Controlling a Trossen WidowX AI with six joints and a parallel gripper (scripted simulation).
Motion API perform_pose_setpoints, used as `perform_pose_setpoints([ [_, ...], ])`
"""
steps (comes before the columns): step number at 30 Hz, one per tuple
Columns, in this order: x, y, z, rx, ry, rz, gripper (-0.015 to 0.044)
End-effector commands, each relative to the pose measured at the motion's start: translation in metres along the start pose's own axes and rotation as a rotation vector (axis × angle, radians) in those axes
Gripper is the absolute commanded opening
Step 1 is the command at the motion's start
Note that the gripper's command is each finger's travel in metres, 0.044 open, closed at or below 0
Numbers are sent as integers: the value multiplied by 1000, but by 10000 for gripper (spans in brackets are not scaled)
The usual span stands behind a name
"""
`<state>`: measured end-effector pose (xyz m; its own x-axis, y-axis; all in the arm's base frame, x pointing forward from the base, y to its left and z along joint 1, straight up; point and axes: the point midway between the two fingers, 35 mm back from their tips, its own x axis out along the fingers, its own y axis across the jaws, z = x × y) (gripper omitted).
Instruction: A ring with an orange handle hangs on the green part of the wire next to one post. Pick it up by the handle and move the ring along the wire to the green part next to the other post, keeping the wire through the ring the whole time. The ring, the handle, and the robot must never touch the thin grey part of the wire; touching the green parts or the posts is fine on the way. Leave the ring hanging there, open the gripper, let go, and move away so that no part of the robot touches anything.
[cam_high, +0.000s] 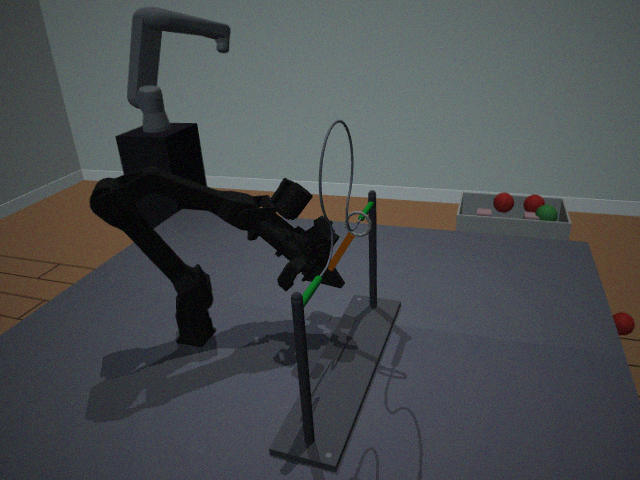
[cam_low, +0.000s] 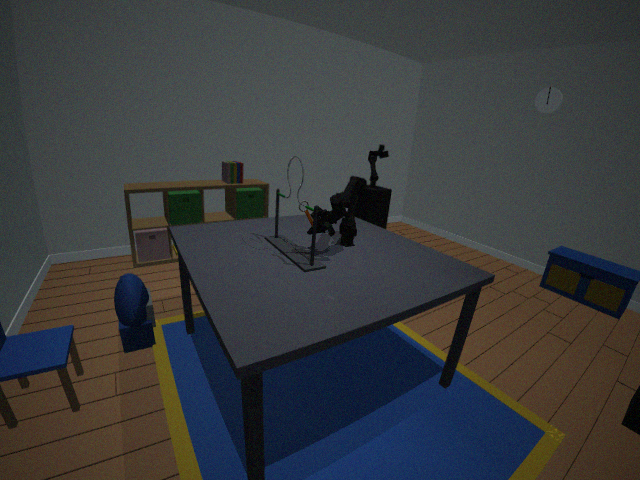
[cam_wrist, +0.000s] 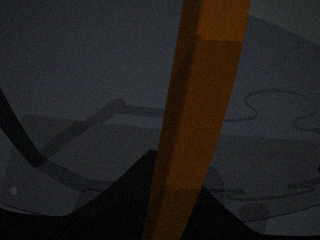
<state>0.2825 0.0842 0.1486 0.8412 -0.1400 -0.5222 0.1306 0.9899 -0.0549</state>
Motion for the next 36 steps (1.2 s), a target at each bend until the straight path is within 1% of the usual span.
perform_pose_setpoints([
  [1,-1,5,2,8,-4,-1,-150],
  [36,-5,40,2,11,-11,0,-150],
])
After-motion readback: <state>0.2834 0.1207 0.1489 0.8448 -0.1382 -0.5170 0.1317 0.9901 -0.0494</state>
